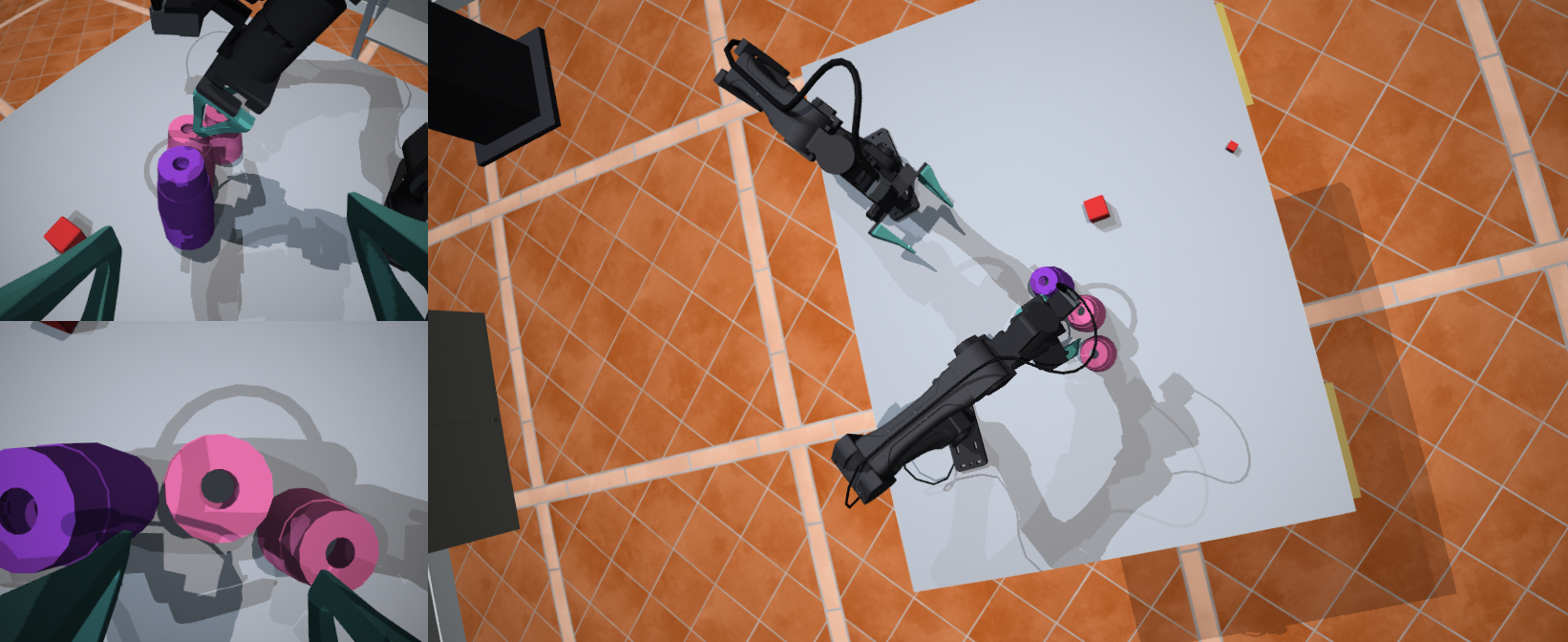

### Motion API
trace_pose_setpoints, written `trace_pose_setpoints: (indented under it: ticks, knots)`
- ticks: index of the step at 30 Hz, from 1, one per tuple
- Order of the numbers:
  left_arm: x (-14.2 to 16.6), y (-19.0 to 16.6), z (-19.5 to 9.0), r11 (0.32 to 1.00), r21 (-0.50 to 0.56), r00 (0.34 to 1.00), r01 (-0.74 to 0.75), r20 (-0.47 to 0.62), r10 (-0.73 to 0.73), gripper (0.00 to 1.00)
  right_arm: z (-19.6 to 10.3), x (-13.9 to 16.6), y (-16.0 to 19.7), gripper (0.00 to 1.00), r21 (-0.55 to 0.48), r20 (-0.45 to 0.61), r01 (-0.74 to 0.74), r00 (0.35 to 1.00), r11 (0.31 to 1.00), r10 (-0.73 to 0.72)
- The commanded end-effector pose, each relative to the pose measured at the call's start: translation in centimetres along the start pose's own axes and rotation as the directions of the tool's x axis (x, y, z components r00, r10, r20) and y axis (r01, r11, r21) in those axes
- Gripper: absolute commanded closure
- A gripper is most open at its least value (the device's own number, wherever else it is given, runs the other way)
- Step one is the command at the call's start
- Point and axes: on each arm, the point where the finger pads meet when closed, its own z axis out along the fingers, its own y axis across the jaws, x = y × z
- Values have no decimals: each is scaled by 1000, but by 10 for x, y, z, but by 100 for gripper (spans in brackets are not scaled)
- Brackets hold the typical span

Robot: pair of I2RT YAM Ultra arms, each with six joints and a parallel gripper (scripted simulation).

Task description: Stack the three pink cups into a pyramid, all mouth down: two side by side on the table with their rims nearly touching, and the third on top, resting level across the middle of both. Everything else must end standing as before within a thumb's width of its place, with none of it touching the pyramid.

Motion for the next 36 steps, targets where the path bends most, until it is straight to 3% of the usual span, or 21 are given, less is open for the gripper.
trace_pose_setpoints:
  ticks: [1,9,12,16,19,36]
  knots:
    - [-4,-1,-5,1000,5,1000,4,23,-4,0,-6,-23,5,22,-38,67,106,992,994,-104]
    - [-4,-1,-5,1000,5,1000,4,23,-4,0,7,-26,0,22,-166,-22,418,904,893,-427]
    - [-4,-1,-5,1000,5,1000,4,23,-4,0,11,-29,-2,22,-211,-22,487,864,847,-503]
    - [-4,-1,-5,1000,5,1000,4,23,-4,0,14,-23,-9,22,-207,-67,511,844,834,-533]
    - [-4,-1,-5,1000,5,1000,4,23,-4,0,17,-13,0,22,-261,-83,572,790,778,-608]
    - [-4,-1,-5,1000,5,1000,4,23,-4,0,32,-15,6,22,-255,-85,575,788,777,-610]
